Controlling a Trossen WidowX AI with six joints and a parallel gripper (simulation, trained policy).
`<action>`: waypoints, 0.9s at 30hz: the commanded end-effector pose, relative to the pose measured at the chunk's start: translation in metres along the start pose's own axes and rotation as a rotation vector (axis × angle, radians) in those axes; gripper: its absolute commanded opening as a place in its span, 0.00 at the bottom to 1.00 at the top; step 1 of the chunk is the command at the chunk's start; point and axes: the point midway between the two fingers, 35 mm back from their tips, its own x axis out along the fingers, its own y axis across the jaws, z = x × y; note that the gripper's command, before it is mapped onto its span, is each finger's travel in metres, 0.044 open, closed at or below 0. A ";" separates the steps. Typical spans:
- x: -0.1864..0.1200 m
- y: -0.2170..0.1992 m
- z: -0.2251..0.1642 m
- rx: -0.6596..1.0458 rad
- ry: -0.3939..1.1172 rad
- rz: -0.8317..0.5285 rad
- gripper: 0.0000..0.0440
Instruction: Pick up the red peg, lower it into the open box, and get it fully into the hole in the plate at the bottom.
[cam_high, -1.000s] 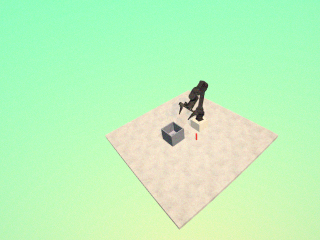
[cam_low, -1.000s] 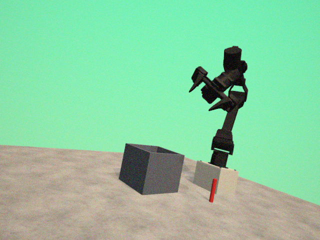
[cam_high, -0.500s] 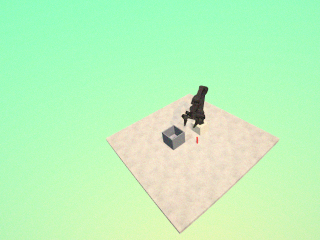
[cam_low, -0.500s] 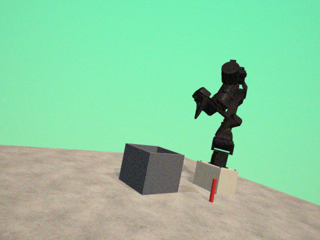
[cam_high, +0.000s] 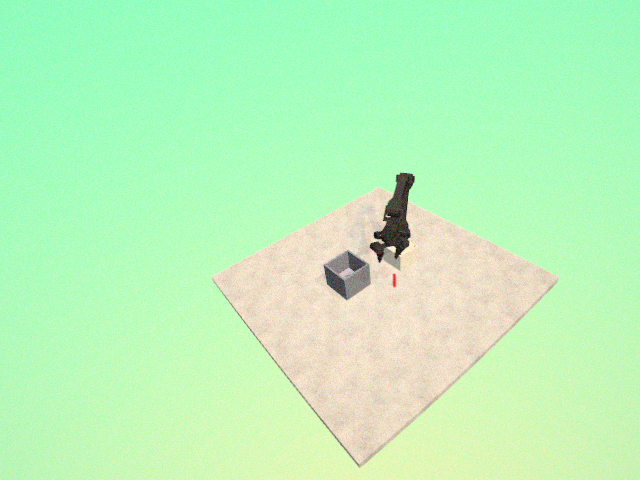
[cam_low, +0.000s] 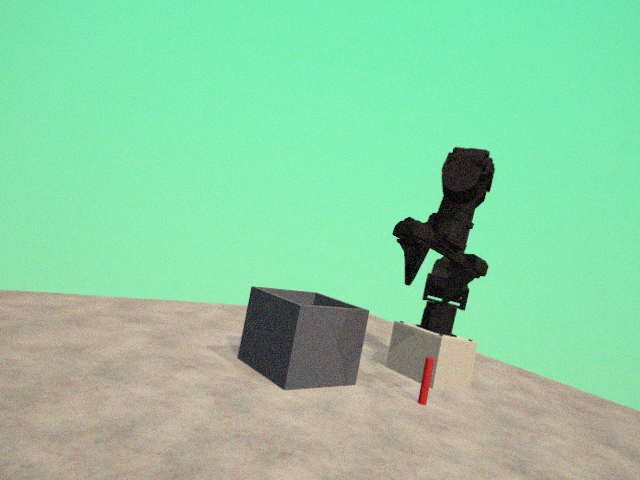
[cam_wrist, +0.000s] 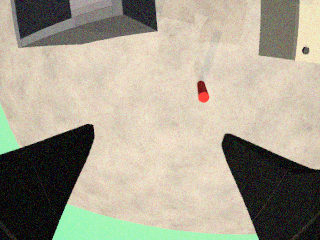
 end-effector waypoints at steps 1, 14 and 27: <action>0.012 -0.014 0.003 -0.060 -0.028 -0.072 1.00; 0.040 -0.047 0.011 -0.229 -0.098 -0.224 1.00; 0.065 -0.061 0.014 -0.349 -0.151 -0.281 0.99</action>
